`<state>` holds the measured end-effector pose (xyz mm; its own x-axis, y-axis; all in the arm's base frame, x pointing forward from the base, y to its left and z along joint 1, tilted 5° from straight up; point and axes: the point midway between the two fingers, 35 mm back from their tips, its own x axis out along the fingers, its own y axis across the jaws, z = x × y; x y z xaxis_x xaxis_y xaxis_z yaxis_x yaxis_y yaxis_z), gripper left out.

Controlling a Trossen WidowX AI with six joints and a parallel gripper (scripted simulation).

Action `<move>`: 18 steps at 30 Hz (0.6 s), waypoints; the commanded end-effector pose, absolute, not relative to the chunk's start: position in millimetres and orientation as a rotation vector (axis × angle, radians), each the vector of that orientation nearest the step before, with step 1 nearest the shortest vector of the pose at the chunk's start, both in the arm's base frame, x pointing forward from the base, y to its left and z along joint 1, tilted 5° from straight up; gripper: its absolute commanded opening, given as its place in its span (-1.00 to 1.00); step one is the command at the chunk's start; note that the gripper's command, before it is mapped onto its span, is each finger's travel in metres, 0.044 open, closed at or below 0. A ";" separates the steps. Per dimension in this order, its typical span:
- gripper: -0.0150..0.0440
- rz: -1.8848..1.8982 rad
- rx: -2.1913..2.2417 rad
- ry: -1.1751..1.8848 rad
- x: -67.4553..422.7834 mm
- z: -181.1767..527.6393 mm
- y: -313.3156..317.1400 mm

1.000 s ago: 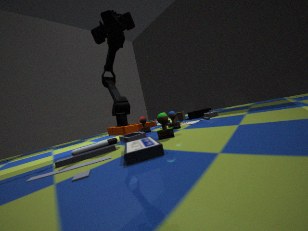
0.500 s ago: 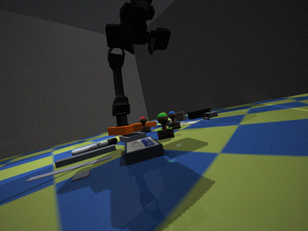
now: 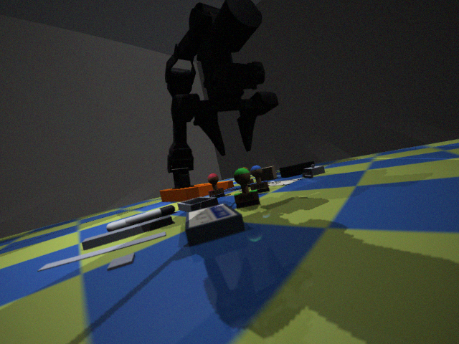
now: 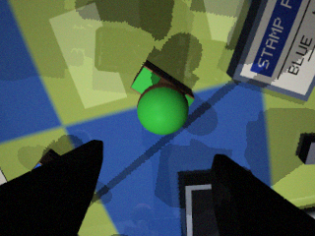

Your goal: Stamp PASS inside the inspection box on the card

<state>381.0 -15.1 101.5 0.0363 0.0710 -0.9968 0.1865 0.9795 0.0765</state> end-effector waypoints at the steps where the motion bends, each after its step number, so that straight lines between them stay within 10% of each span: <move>1: 0.27 -0.081 0.208 1.530 383.7 99.1 -14.4; 18: 0.27 -0.081 0.208 1.529 387.6 71.2 -13.4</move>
<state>389.2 -14.5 80.7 0.0572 0.0721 -0.9958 0.1824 0.9798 0.0814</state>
